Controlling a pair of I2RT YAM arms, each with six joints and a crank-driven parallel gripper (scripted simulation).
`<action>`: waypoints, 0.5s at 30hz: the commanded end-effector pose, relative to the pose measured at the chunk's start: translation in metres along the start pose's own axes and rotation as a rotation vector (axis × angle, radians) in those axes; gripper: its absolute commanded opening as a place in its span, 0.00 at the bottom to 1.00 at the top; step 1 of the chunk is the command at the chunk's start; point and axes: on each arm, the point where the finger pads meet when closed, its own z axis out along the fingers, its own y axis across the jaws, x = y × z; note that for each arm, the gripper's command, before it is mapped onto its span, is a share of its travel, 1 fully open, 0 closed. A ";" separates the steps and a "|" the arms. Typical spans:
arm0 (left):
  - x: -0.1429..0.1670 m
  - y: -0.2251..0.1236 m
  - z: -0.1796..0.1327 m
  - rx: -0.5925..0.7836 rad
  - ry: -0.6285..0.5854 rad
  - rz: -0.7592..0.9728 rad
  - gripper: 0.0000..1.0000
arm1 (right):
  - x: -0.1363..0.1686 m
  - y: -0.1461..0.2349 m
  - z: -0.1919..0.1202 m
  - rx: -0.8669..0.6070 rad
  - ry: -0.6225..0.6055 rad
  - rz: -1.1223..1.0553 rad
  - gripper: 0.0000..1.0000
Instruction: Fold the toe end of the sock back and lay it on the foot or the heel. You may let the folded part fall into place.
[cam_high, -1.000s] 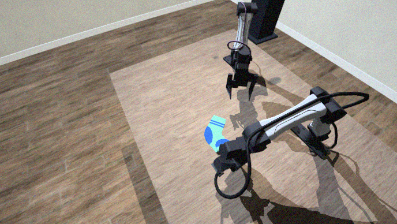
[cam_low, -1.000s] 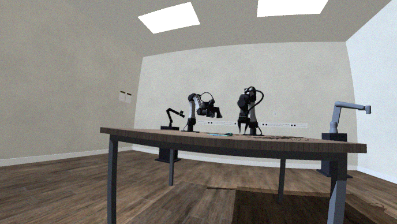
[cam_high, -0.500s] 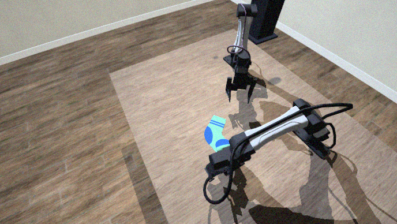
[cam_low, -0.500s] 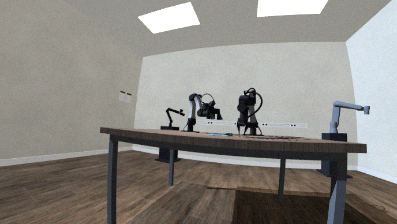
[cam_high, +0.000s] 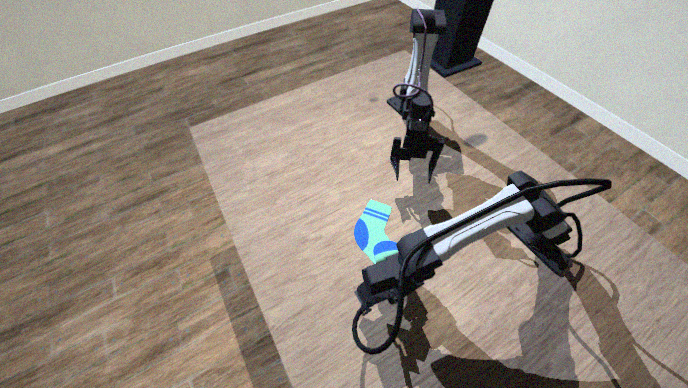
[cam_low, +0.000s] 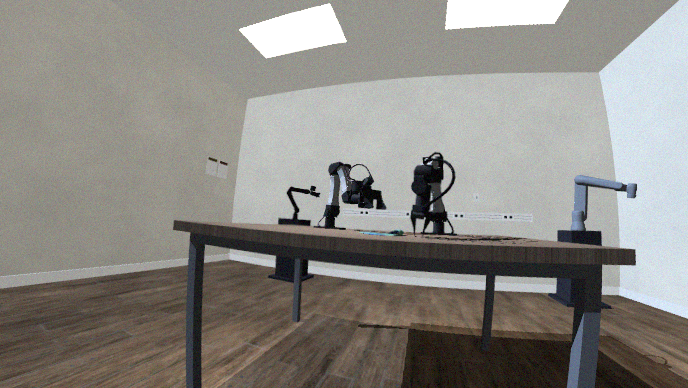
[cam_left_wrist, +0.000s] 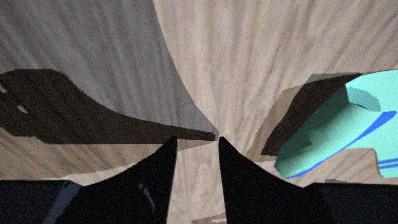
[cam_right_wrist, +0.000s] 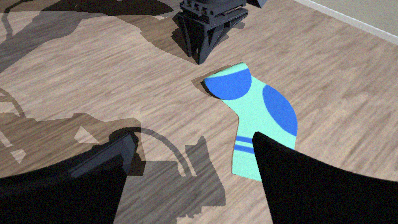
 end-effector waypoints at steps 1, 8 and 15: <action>0.001 -0.004 0.010 0.006 -0.004 0.018 0.34 | -0.013 0.003 0.006 -0.002 -0.055 -0.006 1.00; 0.003 -0.003 0.018 0.001 0.022 0.015 0.34 | -0.010 0.003 0.007 -0.003 -0.058 -0.006 1.00; 0.000 -0.002 0.018 0.003 0.009 0.022 0.09 | -0.006 0.004 0.009 -0.003 -0.063 -0.006 1.00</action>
